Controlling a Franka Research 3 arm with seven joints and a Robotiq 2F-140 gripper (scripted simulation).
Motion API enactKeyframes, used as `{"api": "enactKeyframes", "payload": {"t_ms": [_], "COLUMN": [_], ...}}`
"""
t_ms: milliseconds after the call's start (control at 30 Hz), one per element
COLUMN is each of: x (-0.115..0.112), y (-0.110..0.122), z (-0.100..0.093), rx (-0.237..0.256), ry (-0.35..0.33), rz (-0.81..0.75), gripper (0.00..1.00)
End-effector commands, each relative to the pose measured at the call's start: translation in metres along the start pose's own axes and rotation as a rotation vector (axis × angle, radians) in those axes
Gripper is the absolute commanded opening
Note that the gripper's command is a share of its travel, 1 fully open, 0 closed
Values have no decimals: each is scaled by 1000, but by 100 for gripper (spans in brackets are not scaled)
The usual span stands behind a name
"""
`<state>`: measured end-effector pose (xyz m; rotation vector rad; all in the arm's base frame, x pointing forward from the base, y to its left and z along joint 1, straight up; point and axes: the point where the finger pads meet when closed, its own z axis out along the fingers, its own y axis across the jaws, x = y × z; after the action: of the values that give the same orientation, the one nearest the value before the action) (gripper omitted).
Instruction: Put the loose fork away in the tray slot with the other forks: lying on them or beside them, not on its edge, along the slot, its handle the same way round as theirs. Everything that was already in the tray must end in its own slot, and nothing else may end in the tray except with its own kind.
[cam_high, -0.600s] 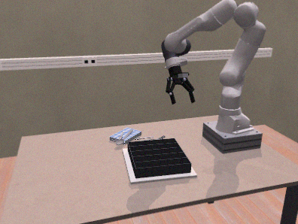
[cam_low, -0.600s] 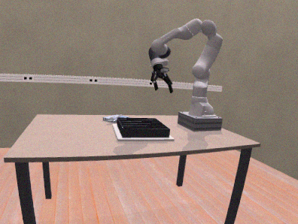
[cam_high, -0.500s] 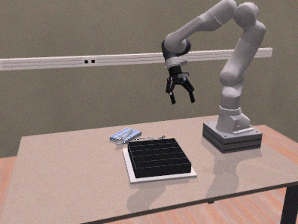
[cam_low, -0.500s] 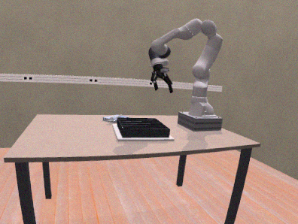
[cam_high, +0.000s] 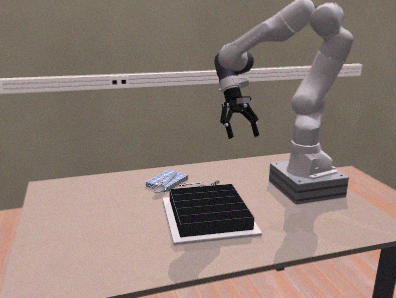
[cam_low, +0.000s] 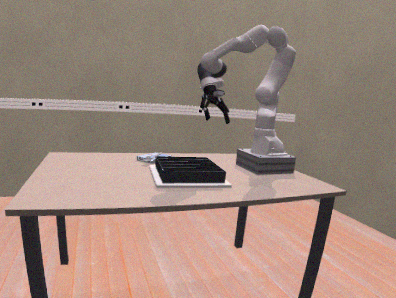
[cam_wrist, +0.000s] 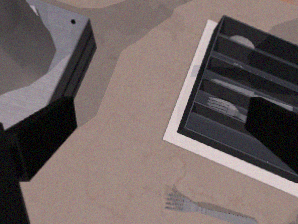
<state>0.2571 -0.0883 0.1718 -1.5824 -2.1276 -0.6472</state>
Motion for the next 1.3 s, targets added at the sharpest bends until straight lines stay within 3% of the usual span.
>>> {"api": "enactKeyframes", "payload": {"t_ms": [0,100,433,500,533,1000,1067,1133,1267], "x": [0,4,24,24,32,89,89,106,109], "y": [3,26,77,77,89,148,148,159,161], "z": [1,12,38,38,45,89,89,101,103], "rx": [11,91,243,243,275,428,428,458,462], "ry": [-10,-85,-233,-233,-267,-431,-431,-466,-471], "rz": [-19,-162,-483,-483,-561,-995,-995,-1097,-1112], "gripper": [100,100,100,100,100,100,100,100,100]}}
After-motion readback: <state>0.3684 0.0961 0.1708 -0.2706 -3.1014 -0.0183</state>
